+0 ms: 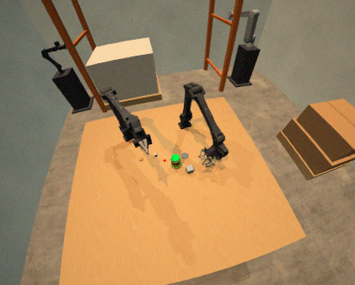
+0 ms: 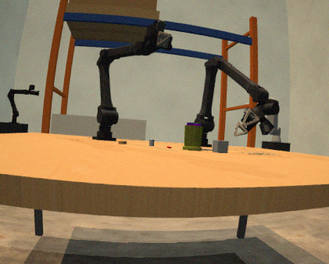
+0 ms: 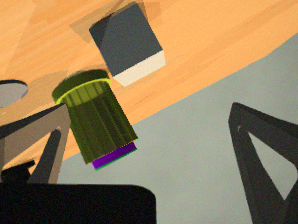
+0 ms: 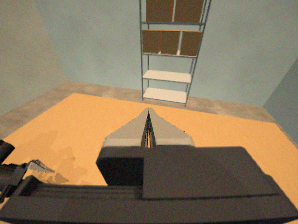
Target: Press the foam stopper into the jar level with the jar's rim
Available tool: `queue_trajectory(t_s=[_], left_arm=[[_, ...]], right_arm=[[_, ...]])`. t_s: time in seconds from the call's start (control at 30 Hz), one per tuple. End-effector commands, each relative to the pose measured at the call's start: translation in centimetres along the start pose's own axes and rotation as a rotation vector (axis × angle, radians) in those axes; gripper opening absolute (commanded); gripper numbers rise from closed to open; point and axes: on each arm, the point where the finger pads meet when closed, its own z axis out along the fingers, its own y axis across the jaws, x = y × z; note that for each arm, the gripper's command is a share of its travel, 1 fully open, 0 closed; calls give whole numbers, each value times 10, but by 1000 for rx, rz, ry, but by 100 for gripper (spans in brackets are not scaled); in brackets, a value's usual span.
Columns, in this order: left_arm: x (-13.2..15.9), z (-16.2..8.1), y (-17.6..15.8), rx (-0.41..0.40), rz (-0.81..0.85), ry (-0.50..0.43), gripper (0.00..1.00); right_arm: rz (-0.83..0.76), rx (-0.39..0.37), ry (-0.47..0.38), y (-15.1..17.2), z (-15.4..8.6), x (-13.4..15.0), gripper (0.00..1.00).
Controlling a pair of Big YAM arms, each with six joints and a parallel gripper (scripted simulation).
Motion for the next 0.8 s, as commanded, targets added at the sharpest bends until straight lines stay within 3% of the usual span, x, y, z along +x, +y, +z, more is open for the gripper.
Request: queue_trajectory(t_s=[0.0, 0.23, 0.33, 0.37, 0.5, 0.57, 0.63, 0.67, 0.77], left_arm=[[28, 15, -7, -76, -106, 75, 98], [72, 29, 14, -198, -306, 185, 98], [74, 27, 16, -204, -328, 194, 98], [74, 24, 17, -205, -347, 198, 98], [97, 32, 22, -254, -374, 228, 98], [101, 33, 26, -263, -388, 234, 98], [98, 31, 23, -249, -368, 233, 98], [104, 34, 34, -264, -352, 235, 98], [99, 26, 34, -244, -379, 222, 98]], right_arm=[[22, -19, -26, -12, -22, -25, 0], [23, -125, -29, -7, -50, -35, 0], [14, -137, -27, -5, -47, -37, 0], [16, -146, -6, -4, -47, -25, 0], [24, -175, -41, -4, -65, -44, 0], [25, -182, -94, -4, -70, -71, 0], [23, -185, -82, -3, -68, -65, 0], [29, -181, -164, -6, -76, -104, 0], [28, -184, -142, -2, -65, -93, 0]])
